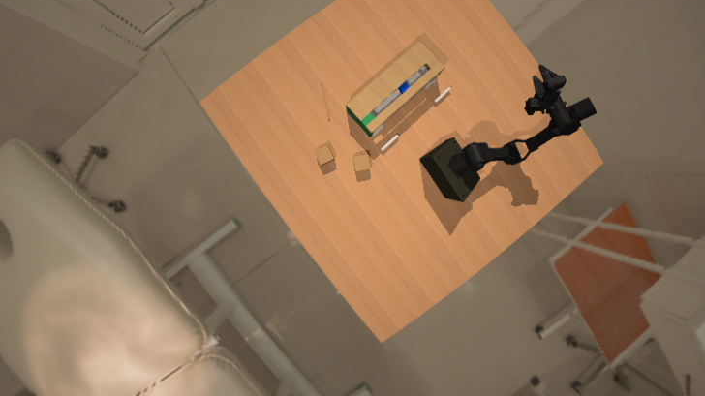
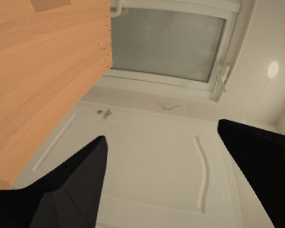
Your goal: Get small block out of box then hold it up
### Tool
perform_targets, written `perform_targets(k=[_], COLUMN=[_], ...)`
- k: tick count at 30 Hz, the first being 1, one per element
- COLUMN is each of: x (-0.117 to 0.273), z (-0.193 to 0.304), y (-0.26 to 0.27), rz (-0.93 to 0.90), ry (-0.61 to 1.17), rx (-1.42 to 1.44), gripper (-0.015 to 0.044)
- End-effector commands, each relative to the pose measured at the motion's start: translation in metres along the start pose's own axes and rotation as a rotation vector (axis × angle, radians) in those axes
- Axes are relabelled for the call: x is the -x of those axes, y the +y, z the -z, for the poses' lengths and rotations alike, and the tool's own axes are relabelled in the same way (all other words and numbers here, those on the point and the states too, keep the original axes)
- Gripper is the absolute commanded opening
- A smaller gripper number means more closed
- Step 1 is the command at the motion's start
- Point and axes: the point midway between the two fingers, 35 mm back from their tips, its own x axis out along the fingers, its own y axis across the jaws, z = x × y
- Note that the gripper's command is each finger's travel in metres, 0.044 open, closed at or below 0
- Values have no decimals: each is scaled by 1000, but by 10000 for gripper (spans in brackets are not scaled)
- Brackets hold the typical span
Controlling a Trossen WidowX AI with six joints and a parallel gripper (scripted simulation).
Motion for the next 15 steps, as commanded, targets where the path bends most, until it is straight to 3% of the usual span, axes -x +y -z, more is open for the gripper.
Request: perform_targets(k=[1,6,15], x=[0,3,-12], z=[0,-8,-60], y=[-1,-25,-108], rz=[3,19,-96], ry=[-1,-16,-81], rx=[-5,-120,-617], gripper=[400,400,400])
